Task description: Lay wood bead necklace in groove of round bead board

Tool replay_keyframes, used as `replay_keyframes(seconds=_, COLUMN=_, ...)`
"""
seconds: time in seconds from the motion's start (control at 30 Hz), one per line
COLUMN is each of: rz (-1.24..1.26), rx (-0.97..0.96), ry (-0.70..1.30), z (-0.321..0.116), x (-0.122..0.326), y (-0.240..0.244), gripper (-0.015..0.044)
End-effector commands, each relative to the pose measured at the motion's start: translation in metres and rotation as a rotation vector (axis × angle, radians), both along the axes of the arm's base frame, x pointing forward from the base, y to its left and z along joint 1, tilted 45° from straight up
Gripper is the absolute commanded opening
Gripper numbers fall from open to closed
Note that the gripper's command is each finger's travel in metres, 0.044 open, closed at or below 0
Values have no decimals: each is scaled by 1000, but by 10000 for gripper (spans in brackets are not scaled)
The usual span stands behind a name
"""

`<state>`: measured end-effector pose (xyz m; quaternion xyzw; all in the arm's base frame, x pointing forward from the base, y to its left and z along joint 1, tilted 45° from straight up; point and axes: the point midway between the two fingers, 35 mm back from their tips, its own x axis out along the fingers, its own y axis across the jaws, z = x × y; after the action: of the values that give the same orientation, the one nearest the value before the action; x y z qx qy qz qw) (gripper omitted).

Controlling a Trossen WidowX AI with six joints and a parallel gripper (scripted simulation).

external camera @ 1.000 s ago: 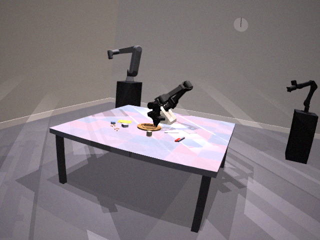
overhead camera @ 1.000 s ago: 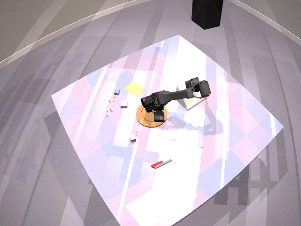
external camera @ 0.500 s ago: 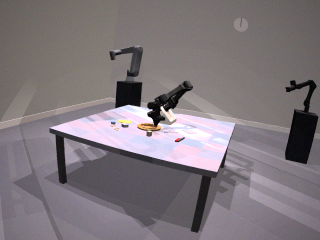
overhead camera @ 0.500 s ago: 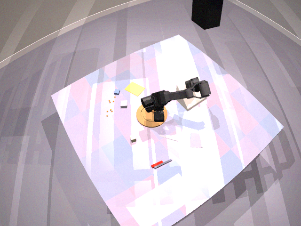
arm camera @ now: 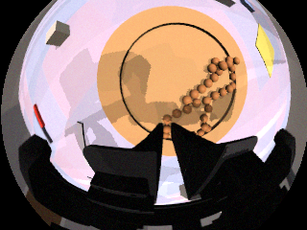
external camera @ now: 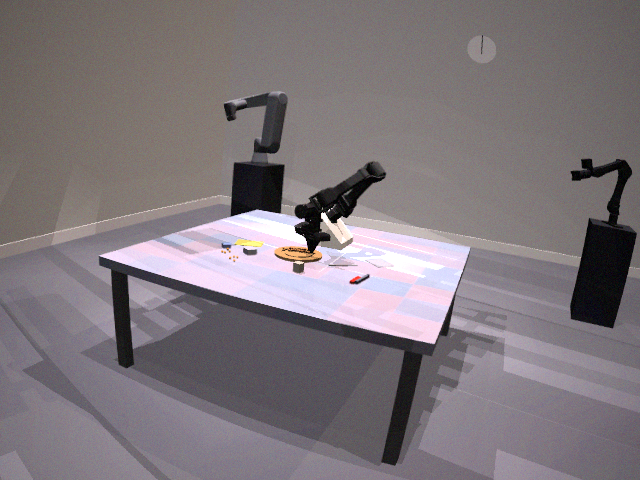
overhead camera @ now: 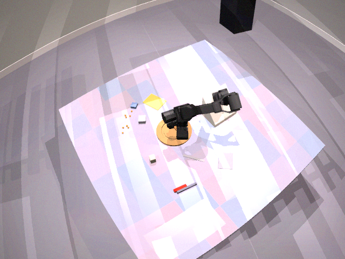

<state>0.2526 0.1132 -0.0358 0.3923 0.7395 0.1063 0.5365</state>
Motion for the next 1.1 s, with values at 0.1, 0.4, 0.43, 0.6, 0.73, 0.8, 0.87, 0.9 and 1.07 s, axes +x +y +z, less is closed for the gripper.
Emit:
replay_keyframes(seconds=0.1, rz=0, rx=0, ry=-1, z=0, x=0, y=0, gripper=0)
replay_keyframes(seconds=0.4, rz=0, rx=0, ry=-1, z=0, x=0, y=0, gripper=0)
replay_keyframes(seconds=0.43, rz=0, rx=0, ry=-1, z=0, x=0, y=0, gripper=0)
replay_keyframes(seconds=0.6, rz=-1, rx=3, ry=9, z=4, x=-1, y=-4, gripper=0)
replay_keyframes(seconds=0.73, rz=-1, rx=3, ry=9, z=6, x=-1, y=-3, gripper=0)
replay_keyframes(seconds=0.8, rz=-1, rx=3, ry=9, z=9, x=-1, y=1, gripper=0)
replay_keyframes(seconds=0.87, rz=-1, rx=4, ry=9, z=13, x=-1, y=4, gripper=0)
replay_keyframes(seconds=0.9, rz=-1, rx=4, ry=9, z=14, x=-2, y=5, gripper=0)
replay_keyframes(seconds=1.07, rz=-1, rx=4, ry=9, z=14, x=-2, y=6, gripper=0)
